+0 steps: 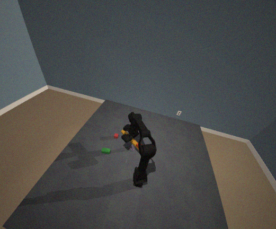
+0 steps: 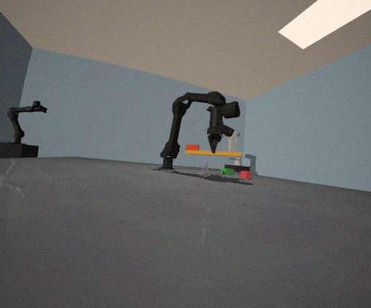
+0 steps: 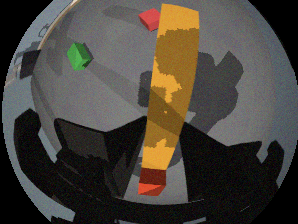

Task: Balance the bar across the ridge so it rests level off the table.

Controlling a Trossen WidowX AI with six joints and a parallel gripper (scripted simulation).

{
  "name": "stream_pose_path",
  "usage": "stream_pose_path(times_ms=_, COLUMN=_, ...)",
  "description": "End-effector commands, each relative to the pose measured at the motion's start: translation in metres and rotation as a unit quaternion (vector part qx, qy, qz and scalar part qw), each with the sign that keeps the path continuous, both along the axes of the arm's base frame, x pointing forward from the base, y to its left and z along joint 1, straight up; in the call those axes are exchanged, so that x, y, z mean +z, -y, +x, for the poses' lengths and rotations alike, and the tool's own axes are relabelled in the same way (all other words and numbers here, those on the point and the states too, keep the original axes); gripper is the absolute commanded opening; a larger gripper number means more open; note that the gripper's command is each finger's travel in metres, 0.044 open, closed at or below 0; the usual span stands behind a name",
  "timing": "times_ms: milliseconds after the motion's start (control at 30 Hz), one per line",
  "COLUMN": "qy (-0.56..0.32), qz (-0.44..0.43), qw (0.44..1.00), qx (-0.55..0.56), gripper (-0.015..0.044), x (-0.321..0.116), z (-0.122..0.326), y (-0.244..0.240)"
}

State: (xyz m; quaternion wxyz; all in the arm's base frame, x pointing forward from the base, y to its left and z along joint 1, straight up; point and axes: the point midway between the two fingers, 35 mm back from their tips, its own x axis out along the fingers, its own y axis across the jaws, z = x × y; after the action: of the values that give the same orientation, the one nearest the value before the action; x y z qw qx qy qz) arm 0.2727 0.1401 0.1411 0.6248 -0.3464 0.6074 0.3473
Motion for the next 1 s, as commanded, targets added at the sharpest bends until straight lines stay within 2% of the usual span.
stream_pose_path(times_ms=0, qy=0.001, qz=-0.001, qw=1.000, qx=0.000, gripper=0.0000, x=-0.007, z=0.000, y=0.000)
stream_pose_path(times_ms=333, qy=0.001, qz=-0.001, qw=1.000, qx=0.000, gripper=0.0000, x=-0.022, z=-0.001, y=0.001)
stream_pose_path(times_ms=967, qy=0.001, qz=-0.001, qw=1.000, qx=0.000, gripper=0.0000, x=-0.022, z=-0.001, y=0.001)
